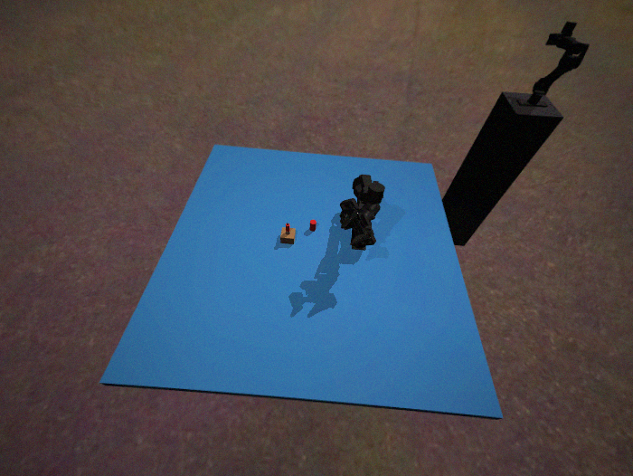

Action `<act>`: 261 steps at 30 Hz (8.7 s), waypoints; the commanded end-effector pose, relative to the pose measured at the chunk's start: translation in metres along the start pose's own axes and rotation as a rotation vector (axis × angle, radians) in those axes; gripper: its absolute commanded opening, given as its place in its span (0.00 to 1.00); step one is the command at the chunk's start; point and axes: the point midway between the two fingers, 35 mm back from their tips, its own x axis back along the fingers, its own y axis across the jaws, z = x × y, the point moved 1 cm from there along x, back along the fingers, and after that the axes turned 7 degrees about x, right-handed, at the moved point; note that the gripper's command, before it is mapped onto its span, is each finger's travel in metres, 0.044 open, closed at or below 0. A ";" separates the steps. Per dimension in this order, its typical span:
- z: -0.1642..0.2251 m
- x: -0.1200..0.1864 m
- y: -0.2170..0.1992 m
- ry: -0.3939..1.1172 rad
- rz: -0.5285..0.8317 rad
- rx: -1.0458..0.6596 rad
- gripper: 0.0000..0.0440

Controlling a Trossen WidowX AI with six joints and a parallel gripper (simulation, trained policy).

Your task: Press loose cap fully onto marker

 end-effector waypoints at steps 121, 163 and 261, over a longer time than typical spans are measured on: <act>-0.135 0.023 0.017 -1.024 0.428 -0.237 0.76; -0.197 0.053 0.034 -1.325 0.492 -0.423 0.75; -0.311 0.125 -0.005 -1.494 0.807 -0.834 0.66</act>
